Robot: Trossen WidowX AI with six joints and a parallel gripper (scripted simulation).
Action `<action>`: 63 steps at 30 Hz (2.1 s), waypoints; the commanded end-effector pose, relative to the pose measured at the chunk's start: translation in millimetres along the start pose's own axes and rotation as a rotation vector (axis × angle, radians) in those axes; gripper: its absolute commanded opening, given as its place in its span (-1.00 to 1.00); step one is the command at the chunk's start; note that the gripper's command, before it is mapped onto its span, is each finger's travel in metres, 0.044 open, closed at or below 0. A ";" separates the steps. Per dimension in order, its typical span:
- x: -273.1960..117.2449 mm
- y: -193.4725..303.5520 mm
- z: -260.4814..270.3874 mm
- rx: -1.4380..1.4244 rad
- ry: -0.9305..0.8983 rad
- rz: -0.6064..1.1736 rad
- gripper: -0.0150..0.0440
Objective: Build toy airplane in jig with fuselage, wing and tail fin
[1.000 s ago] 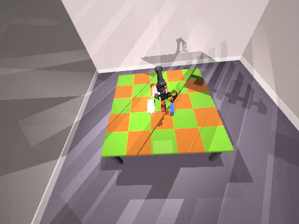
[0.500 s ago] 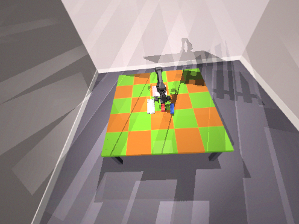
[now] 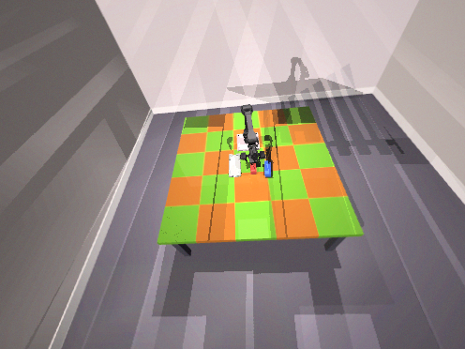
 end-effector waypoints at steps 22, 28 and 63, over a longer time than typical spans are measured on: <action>35.4 1.9 -0.6 0.006 0.006 0.004 0.91; 35.4 1.9 -0.6 0.006 0.006 0.004 0.38; -36.1 -7.2 -0.7 0.006 0.006 0.003 -0.49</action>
Point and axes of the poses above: the point midway between the two fingers, 35 mm back from their tips, its own x axis out along the fingers, its own z axis across the jaws, y = z × x, the point moved 8 cm from there along -x, back along the fingers, and after that the axes turned 10 degrees about -x, right-handed, at the moved point
